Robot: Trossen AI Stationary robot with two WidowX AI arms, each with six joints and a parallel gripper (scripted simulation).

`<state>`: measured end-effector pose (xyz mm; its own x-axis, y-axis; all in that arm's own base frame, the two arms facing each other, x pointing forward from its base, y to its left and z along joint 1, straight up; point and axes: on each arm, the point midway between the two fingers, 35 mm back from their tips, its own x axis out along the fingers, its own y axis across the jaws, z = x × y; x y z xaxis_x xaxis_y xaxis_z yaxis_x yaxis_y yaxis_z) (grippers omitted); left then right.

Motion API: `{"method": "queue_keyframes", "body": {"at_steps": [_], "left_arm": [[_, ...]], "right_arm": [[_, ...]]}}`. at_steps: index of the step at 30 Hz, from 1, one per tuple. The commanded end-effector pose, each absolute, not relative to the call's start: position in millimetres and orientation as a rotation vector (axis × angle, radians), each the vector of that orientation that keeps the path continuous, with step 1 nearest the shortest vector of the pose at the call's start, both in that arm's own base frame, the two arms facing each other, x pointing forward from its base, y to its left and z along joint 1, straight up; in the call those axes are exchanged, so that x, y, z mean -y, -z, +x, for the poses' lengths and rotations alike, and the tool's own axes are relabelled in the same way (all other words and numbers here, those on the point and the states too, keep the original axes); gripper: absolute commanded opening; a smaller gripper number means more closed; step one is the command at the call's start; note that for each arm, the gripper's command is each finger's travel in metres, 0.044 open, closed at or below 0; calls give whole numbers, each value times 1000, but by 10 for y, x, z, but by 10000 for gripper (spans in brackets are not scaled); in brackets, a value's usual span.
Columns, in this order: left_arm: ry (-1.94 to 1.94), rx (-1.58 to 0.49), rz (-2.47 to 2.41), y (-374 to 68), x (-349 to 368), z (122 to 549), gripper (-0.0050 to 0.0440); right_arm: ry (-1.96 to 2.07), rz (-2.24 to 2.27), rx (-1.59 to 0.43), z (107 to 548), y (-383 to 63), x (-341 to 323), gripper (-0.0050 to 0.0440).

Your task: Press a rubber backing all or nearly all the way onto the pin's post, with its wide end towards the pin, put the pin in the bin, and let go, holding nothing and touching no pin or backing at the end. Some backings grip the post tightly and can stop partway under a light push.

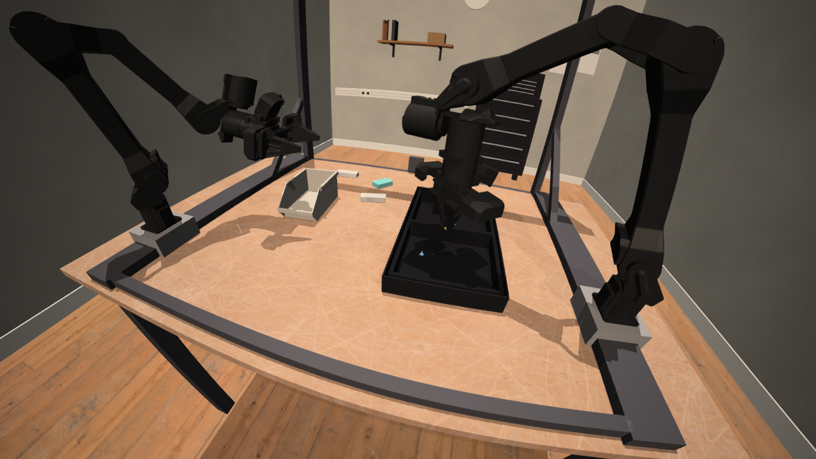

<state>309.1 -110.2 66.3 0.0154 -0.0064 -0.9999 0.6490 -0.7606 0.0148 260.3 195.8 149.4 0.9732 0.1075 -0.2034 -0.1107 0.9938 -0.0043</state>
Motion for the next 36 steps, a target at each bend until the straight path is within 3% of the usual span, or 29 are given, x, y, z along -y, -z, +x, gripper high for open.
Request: {"method": "queue_keyframes", "body": {"at_steps": [1, 14, 27, 36], "left_arm": [[1798, -651, 1821, -705, 1638, 3113, -50], [1798, -647, 1817, -709, 2461, 3068, -50], [1806, -656, 1815, -656, 2465, 3060, -50], [1813, -663, 1814, -340, 2454, 3037, -50]], "right_arm": [[-184, -14, -209, 2591, -1529, -1984, 440], [-209, -10, -209, 2590, -1545, -2017, 440], [-208, -10, -209, 2591, -1546, -2024, 440], [-208, -10, -209, 2591, -1546, -2024, 440]]}}
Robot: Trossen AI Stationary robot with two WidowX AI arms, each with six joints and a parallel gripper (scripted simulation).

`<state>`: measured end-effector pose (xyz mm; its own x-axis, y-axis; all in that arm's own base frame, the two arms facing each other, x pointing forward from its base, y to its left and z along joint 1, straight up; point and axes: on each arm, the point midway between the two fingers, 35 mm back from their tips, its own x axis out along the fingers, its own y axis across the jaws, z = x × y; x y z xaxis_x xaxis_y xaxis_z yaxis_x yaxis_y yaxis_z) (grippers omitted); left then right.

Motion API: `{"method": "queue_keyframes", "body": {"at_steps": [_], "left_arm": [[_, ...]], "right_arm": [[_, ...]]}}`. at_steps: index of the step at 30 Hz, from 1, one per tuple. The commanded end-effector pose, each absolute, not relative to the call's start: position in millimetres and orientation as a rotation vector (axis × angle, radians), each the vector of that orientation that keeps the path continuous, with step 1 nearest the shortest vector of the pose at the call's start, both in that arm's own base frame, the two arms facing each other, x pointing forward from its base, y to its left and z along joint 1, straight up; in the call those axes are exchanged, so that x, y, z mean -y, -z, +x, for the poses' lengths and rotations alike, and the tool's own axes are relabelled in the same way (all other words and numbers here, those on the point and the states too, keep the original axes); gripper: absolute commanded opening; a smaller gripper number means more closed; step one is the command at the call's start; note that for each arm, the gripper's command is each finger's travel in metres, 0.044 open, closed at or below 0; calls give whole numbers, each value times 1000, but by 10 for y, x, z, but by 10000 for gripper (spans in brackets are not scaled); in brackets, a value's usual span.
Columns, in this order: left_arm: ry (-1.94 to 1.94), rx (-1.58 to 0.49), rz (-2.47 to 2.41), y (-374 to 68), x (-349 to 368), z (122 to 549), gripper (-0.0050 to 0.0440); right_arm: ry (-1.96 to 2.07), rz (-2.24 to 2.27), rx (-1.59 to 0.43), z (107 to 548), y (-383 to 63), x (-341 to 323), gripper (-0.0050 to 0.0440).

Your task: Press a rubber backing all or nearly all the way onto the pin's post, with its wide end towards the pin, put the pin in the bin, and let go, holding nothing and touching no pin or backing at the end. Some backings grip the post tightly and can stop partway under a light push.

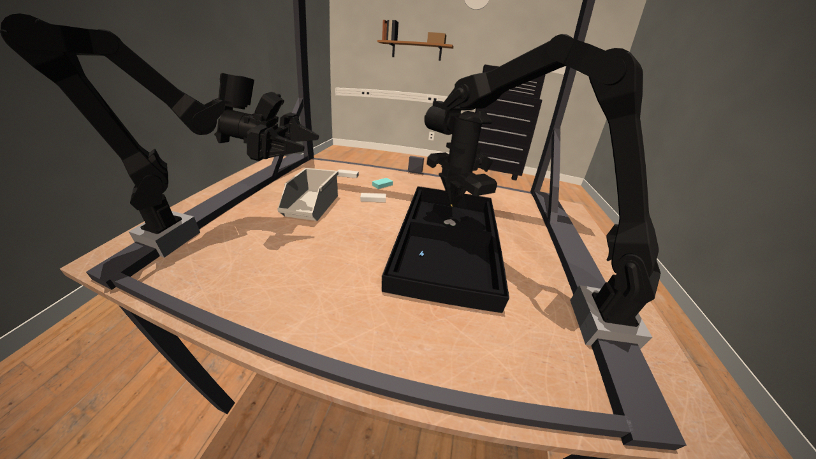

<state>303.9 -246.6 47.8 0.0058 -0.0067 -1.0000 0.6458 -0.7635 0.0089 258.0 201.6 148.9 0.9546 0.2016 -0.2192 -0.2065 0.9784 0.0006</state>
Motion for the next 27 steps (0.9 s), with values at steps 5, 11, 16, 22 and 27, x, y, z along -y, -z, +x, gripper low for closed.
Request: {"method": "queue_keyframes", "body": {"at_steps": [5, 11, 16, 22, 27], "left_arm": [[1813, -663, 1814, -204, 2454, 3035, -50], [1803, -652, 1816, -241, 2470, 3055, -50], [1794, -640, 1819, -288, 2482, 3066, -50], [1813, -663, 1814, -130, 2458, 3034, -50], [1806, -654, 1816, -157, 2473, 3052, -50]], "right_arm": [[-208, -10, -209, 2591, -1546, -2024, 440], [-208, -10, -209, 2591, -1546, -2024, 440], [-208, -10, -209, 2591, -1546, -2024, 440], [-208, -10, -209, 2591, -1546, -2024, 440], [-208, -10, -209, 2591, -1546, -2024, 440]]}}
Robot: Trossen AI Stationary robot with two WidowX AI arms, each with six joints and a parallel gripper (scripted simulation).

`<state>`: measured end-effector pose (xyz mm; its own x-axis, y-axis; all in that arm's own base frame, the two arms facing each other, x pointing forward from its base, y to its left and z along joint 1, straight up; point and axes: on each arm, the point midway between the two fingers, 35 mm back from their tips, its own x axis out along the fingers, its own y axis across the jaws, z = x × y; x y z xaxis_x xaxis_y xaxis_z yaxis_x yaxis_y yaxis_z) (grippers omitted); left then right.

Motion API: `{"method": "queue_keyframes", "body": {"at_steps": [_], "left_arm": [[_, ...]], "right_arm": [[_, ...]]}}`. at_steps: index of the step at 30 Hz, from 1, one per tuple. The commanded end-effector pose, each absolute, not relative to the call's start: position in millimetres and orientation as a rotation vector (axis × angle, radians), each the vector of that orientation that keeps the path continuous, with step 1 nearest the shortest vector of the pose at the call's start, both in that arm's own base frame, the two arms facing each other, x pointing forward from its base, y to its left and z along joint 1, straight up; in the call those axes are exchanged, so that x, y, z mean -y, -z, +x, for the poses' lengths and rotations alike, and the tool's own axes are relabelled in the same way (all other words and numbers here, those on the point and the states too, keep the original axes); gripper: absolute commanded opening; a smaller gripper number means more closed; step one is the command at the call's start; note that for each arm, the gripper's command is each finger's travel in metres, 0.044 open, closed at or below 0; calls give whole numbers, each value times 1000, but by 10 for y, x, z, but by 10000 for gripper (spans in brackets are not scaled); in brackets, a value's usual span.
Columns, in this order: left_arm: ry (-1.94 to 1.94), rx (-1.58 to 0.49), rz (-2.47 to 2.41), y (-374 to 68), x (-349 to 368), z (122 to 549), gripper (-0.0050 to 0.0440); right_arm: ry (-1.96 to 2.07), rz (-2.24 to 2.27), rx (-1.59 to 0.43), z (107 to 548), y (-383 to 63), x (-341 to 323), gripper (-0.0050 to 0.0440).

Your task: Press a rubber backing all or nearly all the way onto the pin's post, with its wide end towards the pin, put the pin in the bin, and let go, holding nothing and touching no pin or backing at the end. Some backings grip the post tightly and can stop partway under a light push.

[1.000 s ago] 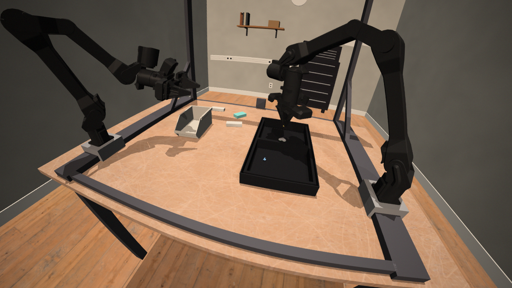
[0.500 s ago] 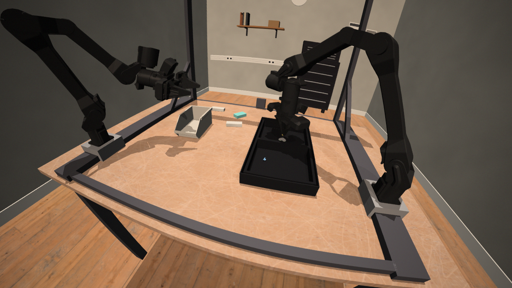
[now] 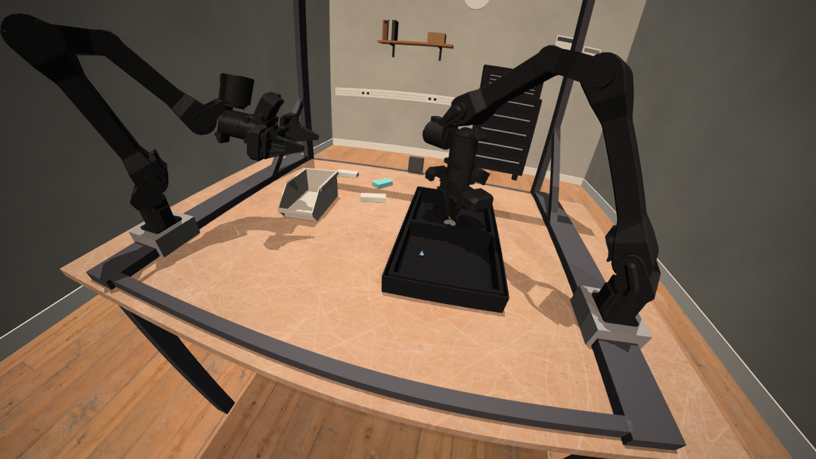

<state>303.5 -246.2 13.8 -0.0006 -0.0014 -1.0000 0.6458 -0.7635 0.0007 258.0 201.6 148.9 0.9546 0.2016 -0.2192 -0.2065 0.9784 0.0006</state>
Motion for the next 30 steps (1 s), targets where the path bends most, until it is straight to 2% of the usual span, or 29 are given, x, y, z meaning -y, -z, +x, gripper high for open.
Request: {"method": "queue_keyframes", "body": {"at_steps": [1, 10, 30], "left_arm": [[1794, -640, 1819, -214, 2486, 3067, -50], [1813, -663, 1814, -110, 2459, 3028, -50], [1794, -640, 1819, -194, 2486, 3065, -50]], "right_arm": [[-208, -10, -209, 2591, -1546, -2024, 440], [-208, -10, -209, 2591, -1546, -2024, 440], [-208, -10, -209, 2591, -1546, -2024, 440]]}}
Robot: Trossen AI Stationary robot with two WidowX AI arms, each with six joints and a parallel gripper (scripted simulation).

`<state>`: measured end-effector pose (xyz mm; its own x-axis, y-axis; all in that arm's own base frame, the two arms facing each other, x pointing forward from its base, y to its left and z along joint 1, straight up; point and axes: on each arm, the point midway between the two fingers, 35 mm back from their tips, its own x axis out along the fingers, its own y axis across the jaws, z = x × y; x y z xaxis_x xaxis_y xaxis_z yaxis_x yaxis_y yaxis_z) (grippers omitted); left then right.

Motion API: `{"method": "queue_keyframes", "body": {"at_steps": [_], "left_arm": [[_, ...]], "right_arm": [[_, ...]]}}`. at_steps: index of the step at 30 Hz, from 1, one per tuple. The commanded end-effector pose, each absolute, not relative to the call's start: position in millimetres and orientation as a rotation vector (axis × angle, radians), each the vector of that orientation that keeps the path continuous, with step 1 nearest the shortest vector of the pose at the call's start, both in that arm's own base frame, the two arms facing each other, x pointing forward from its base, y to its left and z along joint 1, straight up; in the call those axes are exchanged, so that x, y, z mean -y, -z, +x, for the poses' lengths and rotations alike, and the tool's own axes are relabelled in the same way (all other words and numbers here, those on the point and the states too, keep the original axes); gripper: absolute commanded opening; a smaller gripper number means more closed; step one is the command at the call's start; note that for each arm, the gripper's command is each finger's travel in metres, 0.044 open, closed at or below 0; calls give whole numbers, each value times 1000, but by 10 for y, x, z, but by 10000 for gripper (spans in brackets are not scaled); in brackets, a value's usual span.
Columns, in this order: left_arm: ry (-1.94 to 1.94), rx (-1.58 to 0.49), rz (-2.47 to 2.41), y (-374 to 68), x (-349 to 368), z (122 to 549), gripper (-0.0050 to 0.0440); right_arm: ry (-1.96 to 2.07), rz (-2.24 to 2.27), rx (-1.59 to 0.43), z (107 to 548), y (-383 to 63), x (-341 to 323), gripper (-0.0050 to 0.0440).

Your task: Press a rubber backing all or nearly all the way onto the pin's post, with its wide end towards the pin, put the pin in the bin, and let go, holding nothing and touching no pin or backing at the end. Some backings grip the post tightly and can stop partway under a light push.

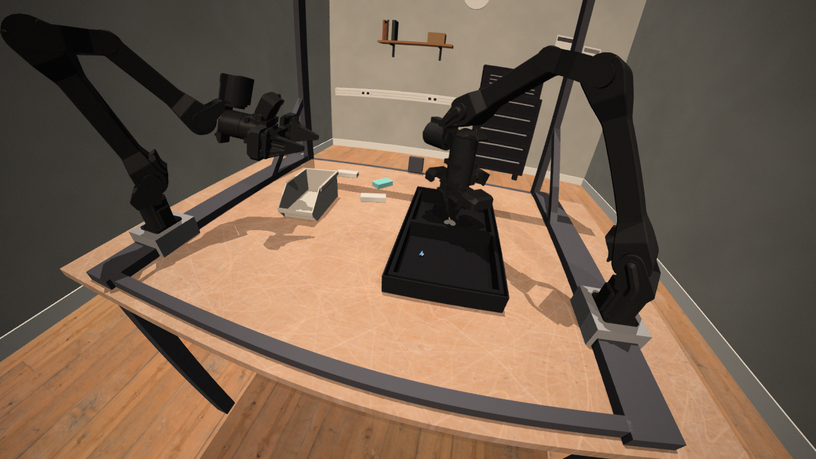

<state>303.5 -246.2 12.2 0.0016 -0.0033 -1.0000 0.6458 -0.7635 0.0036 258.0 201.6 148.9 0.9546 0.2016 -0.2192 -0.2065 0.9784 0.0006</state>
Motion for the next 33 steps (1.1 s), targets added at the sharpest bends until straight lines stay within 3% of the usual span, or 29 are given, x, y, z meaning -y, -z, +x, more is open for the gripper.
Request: {"method": "queue_keyframes", "body": {"at_steps": [1, 33], "left_arm": [[1794, -640, 1819, -194, 2486, 3065, -50], [1813, -663, 1814, 5, 2464, 3022, -50]], "right_arm": [[-208, -10, -209, 2591, -1546, -2024, 440], [-208, -10, -209, 2591, -1546, -2024, 440]]}}
